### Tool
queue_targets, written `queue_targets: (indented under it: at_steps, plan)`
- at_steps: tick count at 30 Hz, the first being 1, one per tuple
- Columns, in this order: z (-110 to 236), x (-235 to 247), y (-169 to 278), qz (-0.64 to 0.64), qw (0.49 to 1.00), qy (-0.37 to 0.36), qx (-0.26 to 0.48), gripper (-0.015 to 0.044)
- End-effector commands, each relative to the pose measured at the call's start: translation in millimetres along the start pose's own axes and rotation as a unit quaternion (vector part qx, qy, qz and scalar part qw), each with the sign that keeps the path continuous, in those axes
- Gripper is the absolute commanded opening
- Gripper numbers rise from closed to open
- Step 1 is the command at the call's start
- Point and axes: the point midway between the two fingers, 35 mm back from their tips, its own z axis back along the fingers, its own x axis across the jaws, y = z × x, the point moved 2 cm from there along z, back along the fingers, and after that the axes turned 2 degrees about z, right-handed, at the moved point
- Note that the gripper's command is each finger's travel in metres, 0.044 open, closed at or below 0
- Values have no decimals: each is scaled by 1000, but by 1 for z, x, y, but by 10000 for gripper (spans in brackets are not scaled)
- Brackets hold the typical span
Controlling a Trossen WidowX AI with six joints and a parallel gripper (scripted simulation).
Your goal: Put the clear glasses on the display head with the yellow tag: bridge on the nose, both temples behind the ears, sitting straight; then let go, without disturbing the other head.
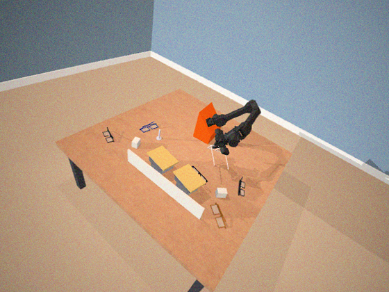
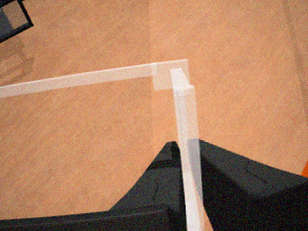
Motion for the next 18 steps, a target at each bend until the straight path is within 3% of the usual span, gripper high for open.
queue_targets:
  at_steps: [1,18]
  plan:
    - [5,-2,6,-60,998,-1,-13,0]
    - [27,-6,23,-298,952,-43,-55,0]
